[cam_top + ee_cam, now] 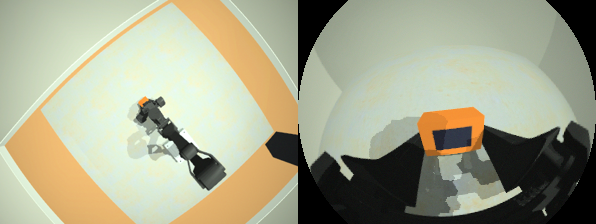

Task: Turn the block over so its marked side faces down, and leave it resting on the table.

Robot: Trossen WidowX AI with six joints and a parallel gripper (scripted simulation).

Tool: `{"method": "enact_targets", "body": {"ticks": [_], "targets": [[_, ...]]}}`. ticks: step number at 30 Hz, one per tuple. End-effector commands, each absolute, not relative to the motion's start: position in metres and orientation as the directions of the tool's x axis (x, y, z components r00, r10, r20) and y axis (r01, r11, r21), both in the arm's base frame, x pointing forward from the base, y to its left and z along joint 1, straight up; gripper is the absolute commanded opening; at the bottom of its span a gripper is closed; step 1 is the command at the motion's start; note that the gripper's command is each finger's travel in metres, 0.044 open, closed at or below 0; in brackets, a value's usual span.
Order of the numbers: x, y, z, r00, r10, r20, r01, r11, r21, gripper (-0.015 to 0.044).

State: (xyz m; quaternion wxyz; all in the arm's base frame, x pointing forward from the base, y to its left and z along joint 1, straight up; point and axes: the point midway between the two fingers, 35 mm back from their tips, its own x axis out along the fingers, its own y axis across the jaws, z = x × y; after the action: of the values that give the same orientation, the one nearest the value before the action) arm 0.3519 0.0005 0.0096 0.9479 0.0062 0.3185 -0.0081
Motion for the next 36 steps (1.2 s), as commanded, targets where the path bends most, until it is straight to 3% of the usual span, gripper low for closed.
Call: {"method": "enact_targets", "body": {"ticks": [1, 17, 36], "targets": [[0.342, 0.0, -0.002, 0.811, -0.016, -0.585, 0.023, 1.0, 0.004, 0.0], [0.323, 0.0, 0.007, 0.911, -0.02, -0.411, 0.024, 1.0, 0.006, 0.0], [0.323, 0.0, 0.011, 0.922, -0.02, -0.388, 0.024, 1.0, 0.006, 0.0]]}}
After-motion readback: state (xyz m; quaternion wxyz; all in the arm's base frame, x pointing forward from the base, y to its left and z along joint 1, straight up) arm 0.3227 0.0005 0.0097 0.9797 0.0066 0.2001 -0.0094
